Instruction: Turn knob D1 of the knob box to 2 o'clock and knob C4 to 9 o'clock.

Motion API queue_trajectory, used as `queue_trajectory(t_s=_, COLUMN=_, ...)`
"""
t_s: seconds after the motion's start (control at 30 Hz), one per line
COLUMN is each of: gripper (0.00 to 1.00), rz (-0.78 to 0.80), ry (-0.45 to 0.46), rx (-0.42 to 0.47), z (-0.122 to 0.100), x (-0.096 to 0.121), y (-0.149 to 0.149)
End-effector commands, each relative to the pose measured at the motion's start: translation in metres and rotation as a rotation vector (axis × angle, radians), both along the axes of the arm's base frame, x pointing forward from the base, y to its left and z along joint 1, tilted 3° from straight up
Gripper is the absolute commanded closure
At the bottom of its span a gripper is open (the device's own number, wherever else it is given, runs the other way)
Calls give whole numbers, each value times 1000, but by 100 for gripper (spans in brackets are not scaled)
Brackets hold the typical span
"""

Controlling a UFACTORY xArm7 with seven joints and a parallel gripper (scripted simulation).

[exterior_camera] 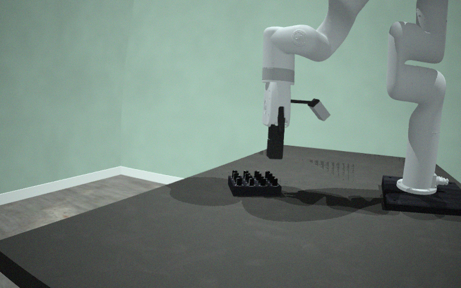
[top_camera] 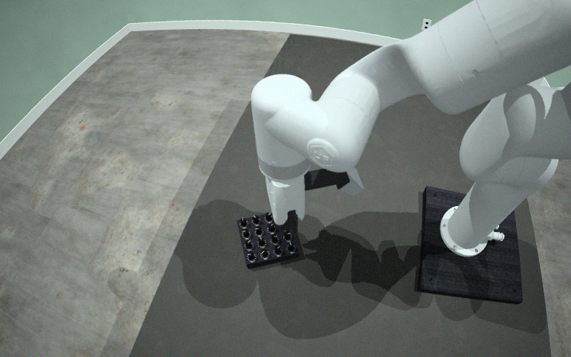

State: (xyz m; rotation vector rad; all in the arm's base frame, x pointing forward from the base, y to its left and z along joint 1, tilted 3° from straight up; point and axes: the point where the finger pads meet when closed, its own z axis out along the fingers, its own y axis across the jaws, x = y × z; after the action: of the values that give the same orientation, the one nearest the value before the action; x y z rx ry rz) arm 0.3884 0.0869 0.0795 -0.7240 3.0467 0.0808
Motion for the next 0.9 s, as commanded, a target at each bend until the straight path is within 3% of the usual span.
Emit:
queue_trajectory(t_s=0.0, gripper=81, rz=0, ry=-2, rx=1, z=-2, x=1, y=0)
queue_trajectory(t_s=0.87, gripper=81, rz=0, ry=-2, rx=1, z=-31, x=2, y=2)
